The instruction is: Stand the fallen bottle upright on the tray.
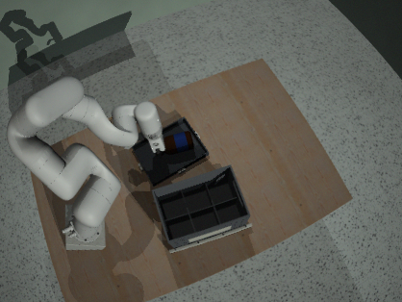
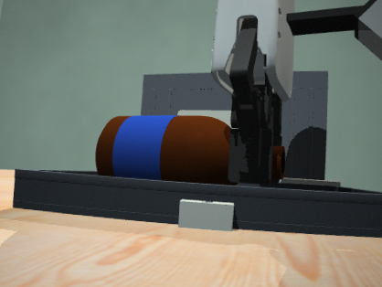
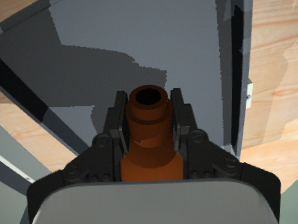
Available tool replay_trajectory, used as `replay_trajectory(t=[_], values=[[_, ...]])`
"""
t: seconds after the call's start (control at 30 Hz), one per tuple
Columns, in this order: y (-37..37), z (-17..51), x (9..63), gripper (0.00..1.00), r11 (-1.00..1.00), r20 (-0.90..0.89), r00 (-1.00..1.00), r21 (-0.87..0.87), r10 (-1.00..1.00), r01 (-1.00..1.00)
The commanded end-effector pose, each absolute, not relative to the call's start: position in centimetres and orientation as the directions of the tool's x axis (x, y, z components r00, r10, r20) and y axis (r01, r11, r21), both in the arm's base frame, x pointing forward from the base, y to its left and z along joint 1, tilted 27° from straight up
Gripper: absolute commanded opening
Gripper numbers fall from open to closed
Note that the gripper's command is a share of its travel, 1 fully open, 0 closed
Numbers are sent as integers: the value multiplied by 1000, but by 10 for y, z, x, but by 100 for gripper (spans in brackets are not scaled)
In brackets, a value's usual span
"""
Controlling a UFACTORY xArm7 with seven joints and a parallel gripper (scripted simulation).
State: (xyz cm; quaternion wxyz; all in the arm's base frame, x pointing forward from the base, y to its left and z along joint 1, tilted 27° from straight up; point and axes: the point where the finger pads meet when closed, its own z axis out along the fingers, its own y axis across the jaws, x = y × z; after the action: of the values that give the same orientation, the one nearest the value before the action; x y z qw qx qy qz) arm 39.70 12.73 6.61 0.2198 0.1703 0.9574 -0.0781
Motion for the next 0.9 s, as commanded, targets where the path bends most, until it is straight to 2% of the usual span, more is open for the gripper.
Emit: replay_trajectory(t=[0.0, 0.87], values=[[128, 68, 397, 0, 930, -449, -845, -73, 291, 360], [131, 80, 392, 0, 930, -449, -845, -73, 292, 360]])
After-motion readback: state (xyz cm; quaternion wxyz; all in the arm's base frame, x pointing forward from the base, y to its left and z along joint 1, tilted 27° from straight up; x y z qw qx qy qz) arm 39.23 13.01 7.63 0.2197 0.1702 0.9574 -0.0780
